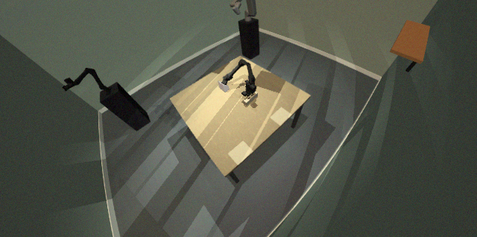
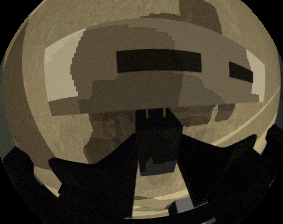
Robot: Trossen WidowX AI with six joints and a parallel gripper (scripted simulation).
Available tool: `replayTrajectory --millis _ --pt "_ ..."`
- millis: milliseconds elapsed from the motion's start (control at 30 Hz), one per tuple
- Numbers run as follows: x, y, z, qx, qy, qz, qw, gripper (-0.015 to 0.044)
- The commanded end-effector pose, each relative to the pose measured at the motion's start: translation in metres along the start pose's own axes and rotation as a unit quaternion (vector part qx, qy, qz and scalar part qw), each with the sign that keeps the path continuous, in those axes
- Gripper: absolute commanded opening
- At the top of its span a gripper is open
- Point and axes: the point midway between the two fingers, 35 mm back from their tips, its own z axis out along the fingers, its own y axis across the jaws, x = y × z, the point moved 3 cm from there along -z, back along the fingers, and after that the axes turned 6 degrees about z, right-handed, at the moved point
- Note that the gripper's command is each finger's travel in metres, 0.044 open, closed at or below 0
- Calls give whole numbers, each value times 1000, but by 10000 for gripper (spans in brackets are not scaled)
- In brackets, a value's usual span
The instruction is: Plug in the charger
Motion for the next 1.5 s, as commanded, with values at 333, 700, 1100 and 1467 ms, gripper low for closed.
replayTrajectory --millis 333,700,1100,1467 --pt "-5 1 -1 0 -1 -1 1000 0" --pt "-7 1 -1 0 -1 -2 1000 0" --pt "-9 2 -1 0 -1 -2 1000 0" --pt "-11 2 -1 0 -1 -2 1000 0"
